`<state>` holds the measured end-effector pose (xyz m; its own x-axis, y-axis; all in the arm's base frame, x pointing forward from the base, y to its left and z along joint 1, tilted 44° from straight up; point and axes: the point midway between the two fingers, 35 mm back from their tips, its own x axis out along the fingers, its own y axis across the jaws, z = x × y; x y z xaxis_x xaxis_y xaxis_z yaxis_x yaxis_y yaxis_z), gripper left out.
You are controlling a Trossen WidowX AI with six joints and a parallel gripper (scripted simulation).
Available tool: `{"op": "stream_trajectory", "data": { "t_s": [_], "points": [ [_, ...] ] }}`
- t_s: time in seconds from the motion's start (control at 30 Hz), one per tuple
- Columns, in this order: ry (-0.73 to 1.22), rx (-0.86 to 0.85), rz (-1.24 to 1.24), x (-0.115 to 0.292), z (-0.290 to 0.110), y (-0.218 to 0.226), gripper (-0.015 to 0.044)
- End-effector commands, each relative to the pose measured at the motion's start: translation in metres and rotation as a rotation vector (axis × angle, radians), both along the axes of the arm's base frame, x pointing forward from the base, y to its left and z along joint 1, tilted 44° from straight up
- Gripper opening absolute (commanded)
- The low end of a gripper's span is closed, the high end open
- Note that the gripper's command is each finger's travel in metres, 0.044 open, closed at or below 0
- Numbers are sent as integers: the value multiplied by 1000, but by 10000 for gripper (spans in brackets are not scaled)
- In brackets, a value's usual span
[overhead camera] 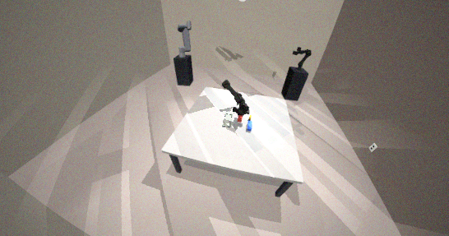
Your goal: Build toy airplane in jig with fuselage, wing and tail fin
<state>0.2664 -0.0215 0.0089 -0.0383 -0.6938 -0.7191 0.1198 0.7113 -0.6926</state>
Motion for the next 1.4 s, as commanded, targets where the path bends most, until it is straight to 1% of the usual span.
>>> {"op": "stream_trajectory", "data": {
  "t_s": [0.0, 0.23, 0.37, 1.37],
  "points": [
    [-12, 6, 1, 1, 11, 10, 0],
    [-11, 0, 1, -2, 28, 23, 0],
    [-11, 1, 1, -3, 30, 22, 0],
    [-25, 26, -5, -3, 56, -63, 0]
  ]
}}
